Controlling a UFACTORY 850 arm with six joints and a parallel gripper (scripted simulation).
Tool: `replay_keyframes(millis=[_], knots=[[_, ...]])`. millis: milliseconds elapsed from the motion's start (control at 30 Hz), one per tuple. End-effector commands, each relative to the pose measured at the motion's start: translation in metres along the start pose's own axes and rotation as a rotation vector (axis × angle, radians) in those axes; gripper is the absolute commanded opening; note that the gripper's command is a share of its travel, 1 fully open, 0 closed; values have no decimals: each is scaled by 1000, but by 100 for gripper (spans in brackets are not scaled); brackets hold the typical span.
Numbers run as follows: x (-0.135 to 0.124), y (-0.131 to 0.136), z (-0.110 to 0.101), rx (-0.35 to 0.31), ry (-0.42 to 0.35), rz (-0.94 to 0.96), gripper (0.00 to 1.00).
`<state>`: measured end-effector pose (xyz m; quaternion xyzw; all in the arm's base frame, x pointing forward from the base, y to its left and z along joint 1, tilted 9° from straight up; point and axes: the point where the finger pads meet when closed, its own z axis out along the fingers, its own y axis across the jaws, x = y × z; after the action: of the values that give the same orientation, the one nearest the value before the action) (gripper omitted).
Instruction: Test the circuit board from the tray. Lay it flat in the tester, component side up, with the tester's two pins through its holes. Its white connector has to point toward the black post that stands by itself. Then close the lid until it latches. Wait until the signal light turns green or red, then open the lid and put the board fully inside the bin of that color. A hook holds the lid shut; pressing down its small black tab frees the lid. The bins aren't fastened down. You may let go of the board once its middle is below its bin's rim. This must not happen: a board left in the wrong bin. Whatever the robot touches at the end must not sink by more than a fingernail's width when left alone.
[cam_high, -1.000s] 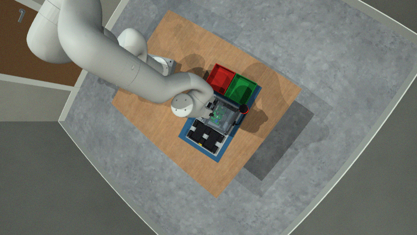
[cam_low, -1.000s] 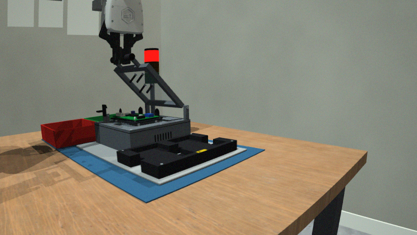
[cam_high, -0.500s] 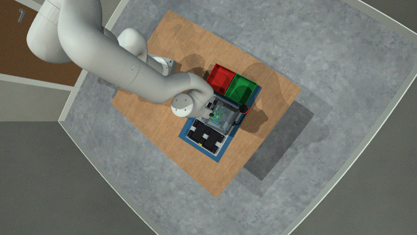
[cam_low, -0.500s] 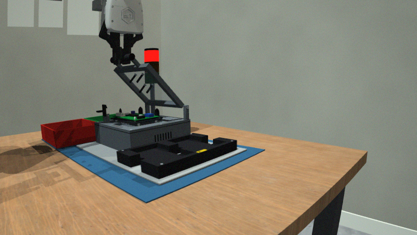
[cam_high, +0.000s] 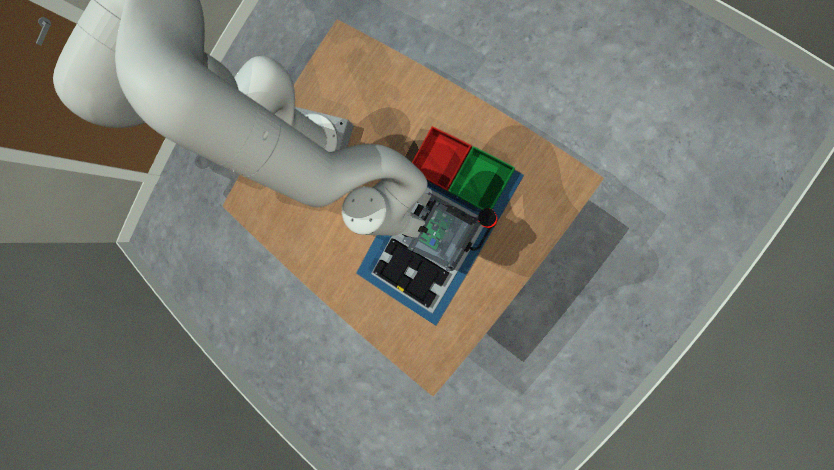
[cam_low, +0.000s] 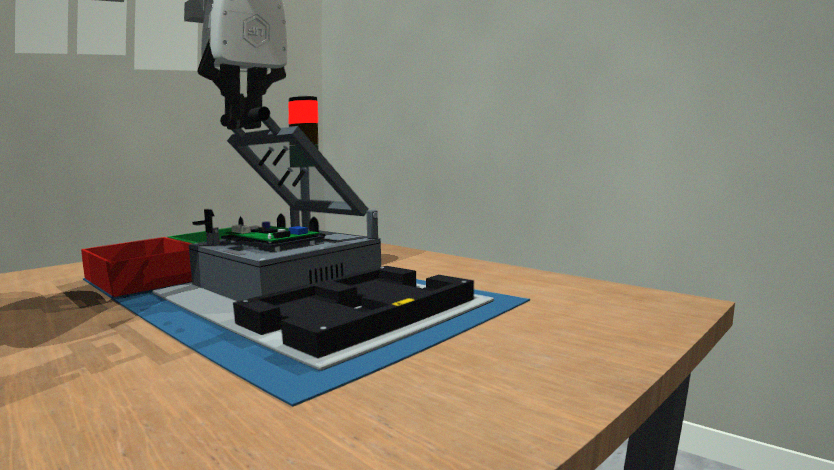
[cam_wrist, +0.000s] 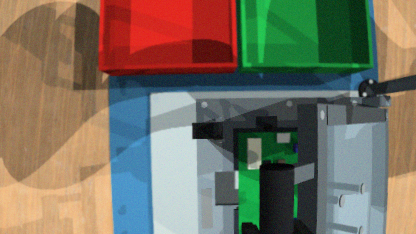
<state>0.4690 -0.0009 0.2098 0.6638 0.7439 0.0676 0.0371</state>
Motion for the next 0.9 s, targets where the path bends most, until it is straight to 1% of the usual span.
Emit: replay_keyframes(millis=[0, 233, 467, 533, 867], knots=[[0, 1, -1, -2, 0, 0, 0], [0, 3, -3, -2, 0, 0, 0], [0, 15, -15, -2, 0, 0, 0], [0, 15, -15, -2, 0, 0, 0], [0, 42, -35, -2, 0, 0, 0]])
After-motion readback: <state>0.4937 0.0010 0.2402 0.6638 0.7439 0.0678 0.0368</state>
